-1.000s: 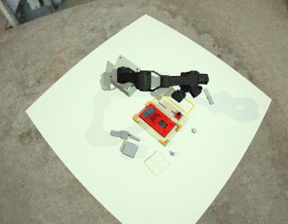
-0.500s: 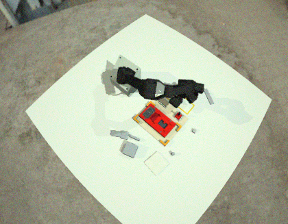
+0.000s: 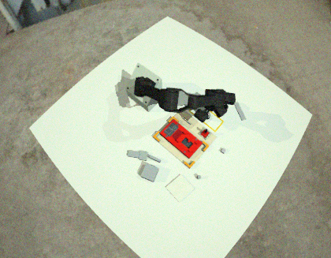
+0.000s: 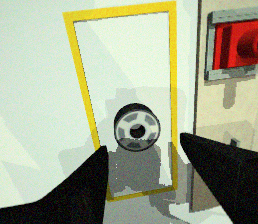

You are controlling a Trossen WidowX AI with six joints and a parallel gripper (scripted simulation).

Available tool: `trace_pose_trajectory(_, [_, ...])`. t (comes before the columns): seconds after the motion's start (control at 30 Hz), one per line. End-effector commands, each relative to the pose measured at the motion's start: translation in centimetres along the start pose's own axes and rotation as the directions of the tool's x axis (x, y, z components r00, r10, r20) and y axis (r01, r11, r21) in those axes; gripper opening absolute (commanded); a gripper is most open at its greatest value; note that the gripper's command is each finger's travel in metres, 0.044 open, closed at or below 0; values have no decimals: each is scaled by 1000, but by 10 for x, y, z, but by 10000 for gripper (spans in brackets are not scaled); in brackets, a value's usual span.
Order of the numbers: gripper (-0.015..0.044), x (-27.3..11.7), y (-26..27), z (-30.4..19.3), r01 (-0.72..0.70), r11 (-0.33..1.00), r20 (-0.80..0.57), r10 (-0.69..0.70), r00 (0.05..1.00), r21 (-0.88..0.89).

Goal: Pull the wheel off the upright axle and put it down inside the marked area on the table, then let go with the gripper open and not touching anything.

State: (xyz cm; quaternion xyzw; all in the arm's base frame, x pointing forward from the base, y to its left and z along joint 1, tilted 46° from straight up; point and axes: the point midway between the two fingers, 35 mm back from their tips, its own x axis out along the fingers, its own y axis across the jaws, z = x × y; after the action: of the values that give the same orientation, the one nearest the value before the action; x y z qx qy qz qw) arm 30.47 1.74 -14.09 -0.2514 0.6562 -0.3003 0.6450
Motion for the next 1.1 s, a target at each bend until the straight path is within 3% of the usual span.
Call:
trace_pose_trajectory(0.0, [300, -38, 3, 4, -13, 1000, 29, 13, 1000, 6])
trace_pose_trajectory(0.1, [300, -41, 3, 4, -13, 1000, 29, 13, 999, 6])
trace_pose_trajectory(0.3, [440, -63, -12, -38, -16, 1000, 28, 16, 999, -1])
trace_pose_trajectory(0.47, [440, -84, -32, -80, -14, 1000, 25, 14, 1000, 2])
trace_pose_trajectory(1.07, [440, -85, -32, -82, -14, 1000, 25, 14, 1000, 2])
